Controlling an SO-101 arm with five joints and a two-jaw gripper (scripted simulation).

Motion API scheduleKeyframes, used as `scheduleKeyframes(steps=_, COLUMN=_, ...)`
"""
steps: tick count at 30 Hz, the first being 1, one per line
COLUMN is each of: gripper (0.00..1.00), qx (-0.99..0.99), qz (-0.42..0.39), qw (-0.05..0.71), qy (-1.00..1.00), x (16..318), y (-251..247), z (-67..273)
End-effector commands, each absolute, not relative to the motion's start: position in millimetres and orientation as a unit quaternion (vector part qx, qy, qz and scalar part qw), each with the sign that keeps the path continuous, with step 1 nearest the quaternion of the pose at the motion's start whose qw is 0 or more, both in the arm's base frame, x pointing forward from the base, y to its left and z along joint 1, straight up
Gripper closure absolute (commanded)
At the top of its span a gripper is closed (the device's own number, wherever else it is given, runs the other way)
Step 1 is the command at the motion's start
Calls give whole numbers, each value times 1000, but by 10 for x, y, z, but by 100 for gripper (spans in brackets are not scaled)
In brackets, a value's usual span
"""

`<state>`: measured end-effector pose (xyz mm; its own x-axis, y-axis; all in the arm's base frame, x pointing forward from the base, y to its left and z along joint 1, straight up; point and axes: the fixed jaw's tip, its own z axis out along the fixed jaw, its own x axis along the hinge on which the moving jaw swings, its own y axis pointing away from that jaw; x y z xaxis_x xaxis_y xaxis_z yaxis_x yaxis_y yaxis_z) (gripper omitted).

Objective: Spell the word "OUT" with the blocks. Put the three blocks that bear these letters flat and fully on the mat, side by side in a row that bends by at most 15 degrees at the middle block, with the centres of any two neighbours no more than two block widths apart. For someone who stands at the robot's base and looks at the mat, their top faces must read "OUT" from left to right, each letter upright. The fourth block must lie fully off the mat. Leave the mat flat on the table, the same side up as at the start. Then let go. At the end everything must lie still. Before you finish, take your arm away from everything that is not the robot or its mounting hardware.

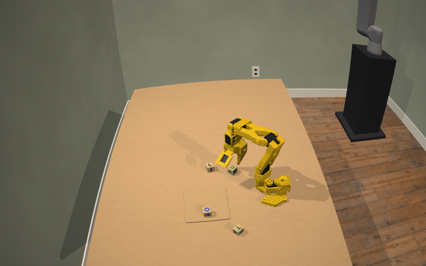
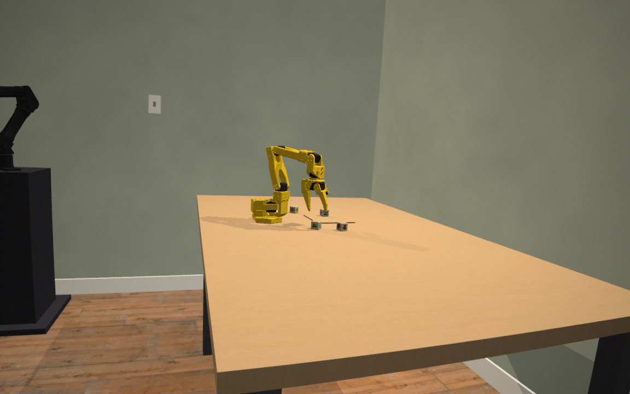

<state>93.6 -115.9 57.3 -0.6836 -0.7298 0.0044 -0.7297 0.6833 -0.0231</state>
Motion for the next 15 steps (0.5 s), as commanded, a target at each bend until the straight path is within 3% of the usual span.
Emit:
scheduleKeyframes(steps=1, gripper=68, qx=-397, qz=-38, qw=11, qy=917, x=976, y=-1216, z=641)
scheduleKeyframes(steps=15, gripper=68, qx=-402, qz=-26, qw=7, qy=915, x=969, y=-1209, z=610)
